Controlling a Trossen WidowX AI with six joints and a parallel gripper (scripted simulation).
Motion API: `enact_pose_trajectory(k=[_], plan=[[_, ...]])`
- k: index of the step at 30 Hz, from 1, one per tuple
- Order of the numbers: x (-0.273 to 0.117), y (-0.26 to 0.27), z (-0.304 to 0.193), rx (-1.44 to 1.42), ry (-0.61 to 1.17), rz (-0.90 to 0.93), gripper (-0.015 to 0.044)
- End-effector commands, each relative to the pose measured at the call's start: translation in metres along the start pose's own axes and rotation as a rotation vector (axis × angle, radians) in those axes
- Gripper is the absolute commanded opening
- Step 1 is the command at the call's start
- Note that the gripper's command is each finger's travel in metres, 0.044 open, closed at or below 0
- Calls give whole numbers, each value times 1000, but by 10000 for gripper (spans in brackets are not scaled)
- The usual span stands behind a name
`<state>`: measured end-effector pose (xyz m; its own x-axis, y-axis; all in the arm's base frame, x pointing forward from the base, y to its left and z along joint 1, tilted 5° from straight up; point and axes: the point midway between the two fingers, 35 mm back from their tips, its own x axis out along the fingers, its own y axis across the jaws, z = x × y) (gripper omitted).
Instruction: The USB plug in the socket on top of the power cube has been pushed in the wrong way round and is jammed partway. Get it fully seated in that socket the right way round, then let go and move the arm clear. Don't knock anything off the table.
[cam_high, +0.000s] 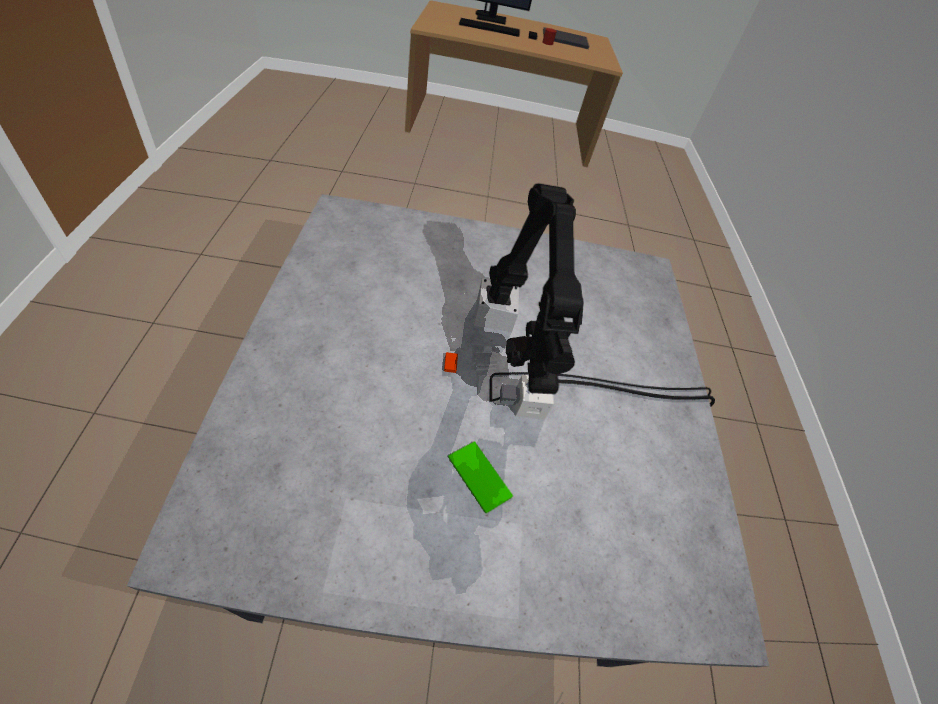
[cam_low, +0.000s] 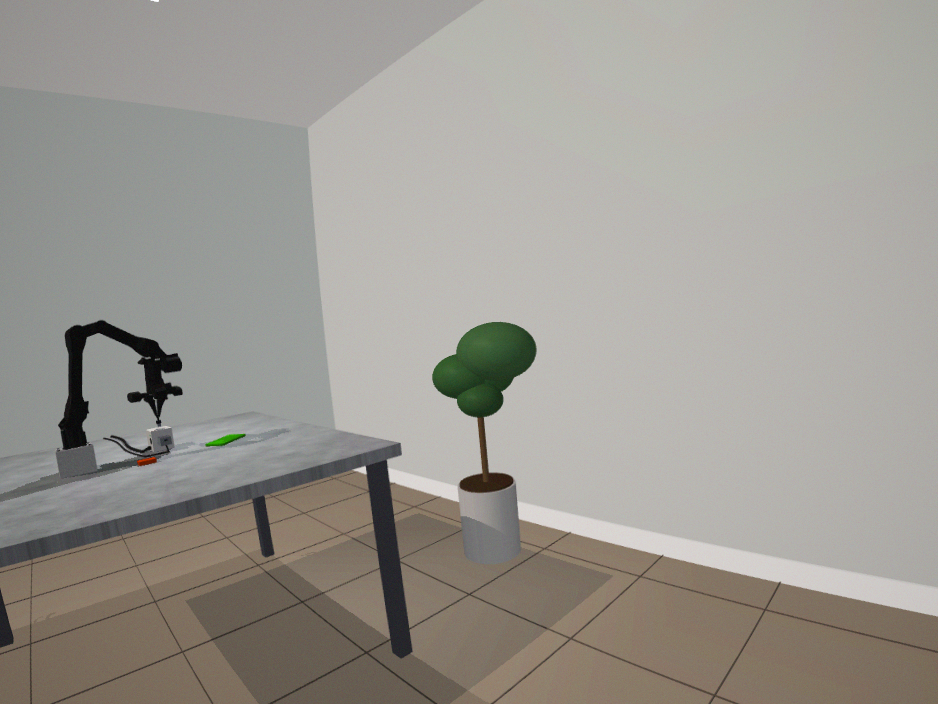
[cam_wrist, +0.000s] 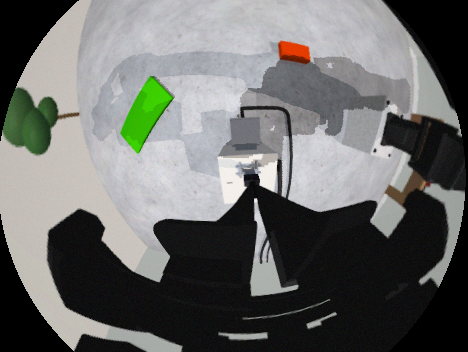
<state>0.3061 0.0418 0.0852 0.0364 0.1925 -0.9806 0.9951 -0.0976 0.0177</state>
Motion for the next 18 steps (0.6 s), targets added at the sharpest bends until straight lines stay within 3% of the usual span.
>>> enact_pose_trajectory(k=[1,18], plan=[[1,0,0,-7,5,0,0],[3,0,0,-7,5,0,0]])
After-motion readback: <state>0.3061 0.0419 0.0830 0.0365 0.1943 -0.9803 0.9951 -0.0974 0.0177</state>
